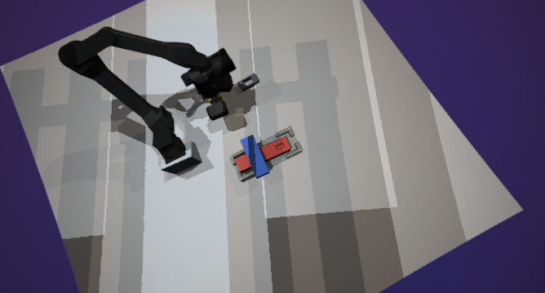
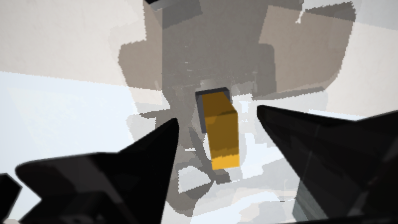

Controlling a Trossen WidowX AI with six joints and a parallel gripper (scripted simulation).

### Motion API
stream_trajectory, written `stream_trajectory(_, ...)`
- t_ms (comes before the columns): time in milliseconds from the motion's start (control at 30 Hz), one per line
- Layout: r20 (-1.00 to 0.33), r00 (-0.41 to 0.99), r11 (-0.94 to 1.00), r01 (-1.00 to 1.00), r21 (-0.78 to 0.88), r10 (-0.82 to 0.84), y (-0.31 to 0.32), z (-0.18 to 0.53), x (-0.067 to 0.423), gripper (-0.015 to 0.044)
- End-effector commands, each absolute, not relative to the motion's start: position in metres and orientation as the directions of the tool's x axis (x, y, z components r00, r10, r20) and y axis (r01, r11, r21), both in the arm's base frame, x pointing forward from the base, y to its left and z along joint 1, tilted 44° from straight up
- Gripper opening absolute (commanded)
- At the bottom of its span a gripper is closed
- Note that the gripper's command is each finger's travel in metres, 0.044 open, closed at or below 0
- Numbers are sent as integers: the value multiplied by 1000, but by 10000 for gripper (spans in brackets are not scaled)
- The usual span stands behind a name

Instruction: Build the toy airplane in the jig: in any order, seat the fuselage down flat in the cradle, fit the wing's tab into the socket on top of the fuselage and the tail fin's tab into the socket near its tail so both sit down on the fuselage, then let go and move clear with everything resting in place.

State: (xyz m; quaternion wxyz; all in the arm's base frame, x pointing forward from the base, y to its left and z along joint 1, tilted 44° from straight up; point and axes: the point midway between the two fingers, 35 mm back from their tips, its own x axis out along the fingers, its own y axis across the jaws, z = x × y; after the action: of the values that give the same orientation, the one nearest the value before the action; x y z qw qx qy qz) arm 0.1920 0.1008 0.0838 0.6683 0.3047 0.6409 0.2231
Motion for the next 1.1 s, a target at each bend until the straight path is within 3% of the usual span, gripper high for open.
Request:
stream_trajectory(0,-717,78,710,95,697,693,102,84,192,256)
stream_trajectory(233,-717,78,710,95,697,693,102,84,192,72)
stream_trajectory(533,-717,78,710,95,697,693,102,84,192,0)
stream_trajectory(1067,-725,134,712,133,689,676,74,107,192,0)
